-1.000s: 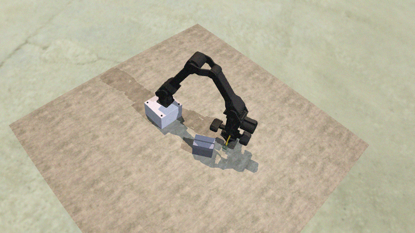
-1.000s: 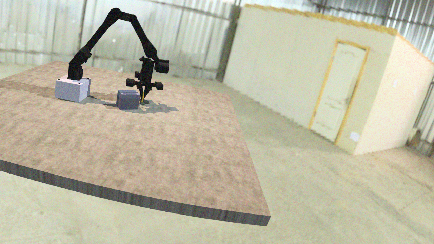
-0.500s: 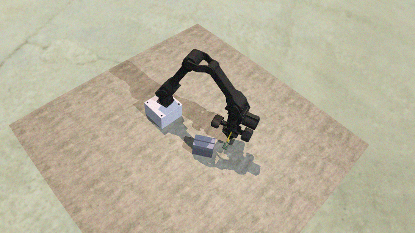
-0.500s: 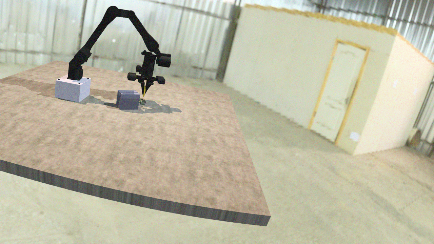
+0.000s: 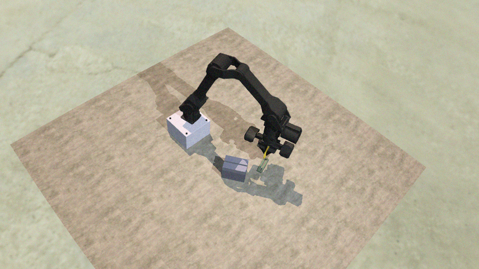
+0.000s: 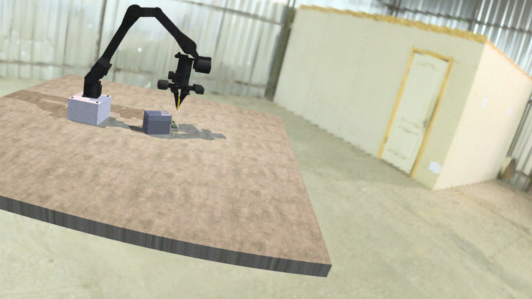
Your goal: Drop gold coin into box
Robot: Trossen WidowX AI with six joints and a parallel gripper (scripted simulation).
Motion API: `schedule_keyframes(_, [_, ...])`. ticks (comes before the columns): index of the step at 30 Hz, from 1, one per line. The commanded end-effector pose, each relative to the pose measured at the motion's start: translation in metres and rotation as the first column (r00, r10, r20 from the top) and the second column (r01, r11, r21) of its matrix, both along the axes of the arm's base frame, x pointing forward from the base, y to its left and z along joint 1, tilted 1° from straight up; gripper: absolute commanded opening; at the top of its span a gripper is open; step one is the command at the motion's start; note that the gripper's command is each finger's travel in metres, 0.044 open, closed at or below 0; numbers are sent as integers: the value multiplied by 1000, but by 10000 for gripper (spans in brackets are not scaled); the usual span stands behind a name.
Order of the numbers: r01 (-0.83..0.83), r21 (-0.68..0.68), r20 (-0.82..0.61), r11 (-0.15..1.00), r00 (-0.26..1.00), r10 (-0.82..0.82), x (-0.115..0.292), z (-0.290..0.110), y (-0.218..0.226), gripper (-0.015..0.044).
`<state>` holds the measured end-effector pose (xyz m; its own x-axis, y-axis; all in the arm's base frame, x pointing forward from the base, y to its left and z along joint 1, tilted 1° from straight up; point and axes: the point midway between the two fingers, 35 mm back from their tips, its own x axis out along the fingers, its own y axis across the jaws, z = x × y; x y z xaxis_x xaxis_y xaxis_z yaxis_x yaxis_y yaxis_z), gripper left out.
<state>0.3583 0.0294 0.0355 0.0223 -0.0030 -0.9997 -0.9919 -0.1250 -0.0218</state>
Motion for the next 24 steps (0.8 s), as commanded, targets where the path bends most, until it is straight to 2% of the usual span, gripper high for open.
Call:
schedule_keyframes(1, [-4, -4, 3, 1000, 1000, 4, 0, 12, 0, 0])
schedule_keyframes(10, [18, -4, 3, 1000, 1000, -18, -3, 26, -1, 0])
schedule_keyframes(17, [251, 2, 3, 968, 968, -251, -5, 26, -1, 0])
schedule_keyframes(24, [475, 8, 3, 880, 880, -475, -6, 26, -1, 0])
